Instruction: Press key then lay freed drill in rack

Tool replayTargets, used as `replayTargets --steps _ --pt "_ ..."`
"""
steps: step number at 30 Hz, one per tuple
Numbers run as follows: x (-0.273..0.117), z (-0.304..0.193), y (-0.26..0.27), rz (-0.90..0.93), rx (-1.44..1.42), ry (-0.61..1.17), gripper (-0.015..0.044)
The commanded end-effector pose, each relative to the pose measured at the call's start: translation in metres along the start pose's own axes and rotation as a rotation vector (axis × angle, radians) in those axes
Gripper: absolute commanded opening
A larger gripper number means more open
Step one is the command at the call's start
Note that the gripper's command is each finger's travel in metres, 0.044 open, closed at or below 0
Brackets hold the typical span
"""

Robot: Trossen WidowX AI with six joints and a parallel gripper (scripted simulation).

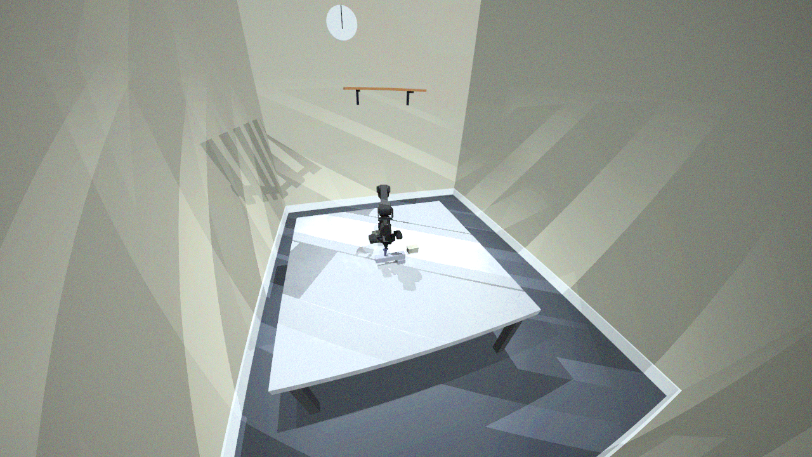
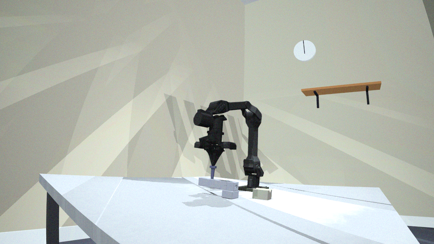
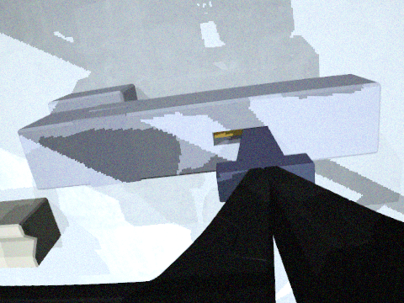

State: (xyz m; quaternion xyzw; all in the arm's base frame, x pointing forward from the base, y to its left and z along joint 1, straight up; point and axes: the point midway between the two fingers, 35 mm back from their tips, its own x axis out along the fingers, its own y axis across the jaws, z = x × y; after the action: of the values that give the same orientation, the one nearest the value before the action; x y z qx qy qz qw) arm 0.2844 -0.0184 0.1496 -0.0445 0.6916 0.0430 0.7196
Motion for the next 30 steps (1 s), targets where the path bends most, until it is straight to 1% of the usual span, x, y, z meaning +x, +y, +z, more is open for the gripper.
replayTargets --steps 1,30 --pt "0.0061 -0.0007 -0.0002 -0.001 0.005 0.015 0.0" --pt "0.0149 -0.006 -0.0009 -0.001 0.005 0.016 0.0"
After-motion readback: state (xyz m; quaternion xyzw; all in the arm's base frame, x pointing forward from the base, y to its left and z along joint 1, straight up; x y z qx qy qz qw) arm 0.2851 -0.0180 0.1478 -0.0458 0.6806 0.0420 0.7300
